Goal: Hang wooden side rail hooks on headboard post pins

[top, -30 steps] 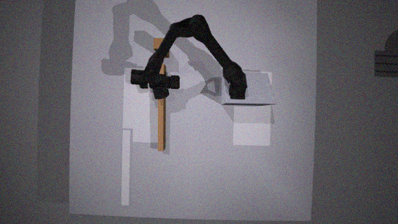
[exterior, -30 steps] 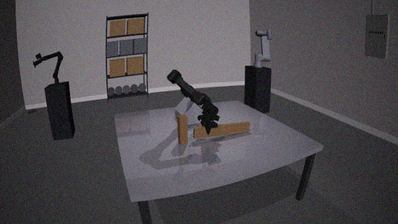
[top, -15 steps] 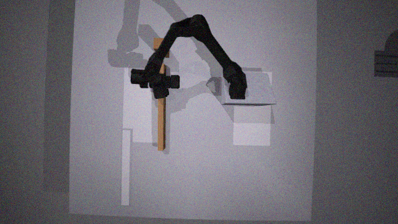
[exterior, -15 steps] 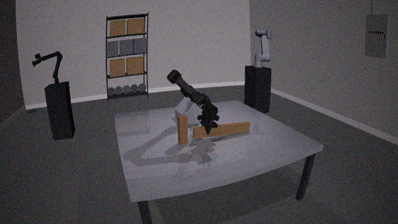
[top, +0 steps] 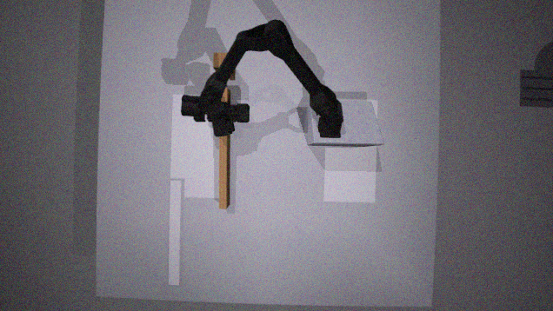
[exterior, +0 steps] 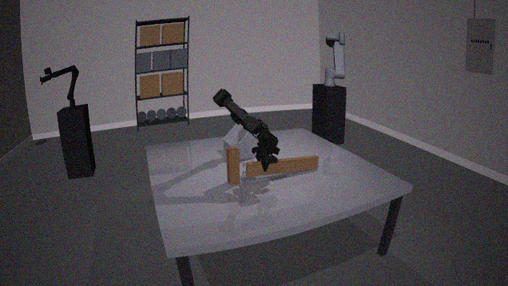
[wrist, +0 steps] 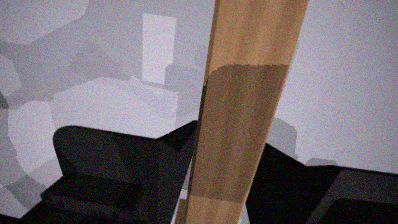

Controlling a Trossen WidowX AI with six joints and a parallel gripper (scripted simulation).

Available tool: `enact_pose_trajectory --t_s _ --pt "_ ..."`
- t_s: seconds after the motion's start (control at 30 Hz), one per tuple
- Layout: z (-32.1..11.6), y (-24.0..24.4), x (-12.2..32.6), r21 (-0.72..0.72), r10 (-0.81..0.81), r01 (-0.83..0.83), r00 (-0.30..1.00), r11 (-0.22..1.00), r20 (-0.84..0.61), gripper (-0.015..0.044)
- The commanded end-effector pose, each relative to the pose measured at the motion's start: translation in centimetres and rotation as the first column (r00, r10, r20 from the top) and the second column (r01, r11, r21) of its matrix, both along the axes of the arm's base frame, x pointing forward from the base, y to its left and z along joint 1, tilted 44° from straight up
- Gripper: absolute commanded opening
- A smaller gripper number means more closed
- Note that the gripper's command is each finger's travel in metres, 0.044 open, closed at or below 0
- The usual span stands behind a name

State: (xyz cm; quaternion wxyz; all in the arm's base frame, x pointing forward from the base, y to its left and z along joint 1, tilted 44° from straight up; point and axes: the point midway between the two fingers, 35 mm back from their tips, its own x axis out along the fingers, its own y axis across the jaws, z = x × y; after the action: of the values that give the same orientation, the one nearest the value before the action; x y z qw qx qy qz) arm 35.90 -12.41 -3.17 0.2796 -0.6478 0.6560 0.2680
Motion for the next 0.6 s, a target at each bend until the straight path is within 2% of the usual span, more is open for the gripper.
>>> enact_pose_trajectory --t_s 0.0,0.57 --pt "0.45 0.04 0.25 -0.002 0.008 -0.007 1.0 1.0 0.011 0.0" --pt "0.58 -0.1 0.18 -0.002 0.008 -0.007 1.0 1.0 0.011 0.0"
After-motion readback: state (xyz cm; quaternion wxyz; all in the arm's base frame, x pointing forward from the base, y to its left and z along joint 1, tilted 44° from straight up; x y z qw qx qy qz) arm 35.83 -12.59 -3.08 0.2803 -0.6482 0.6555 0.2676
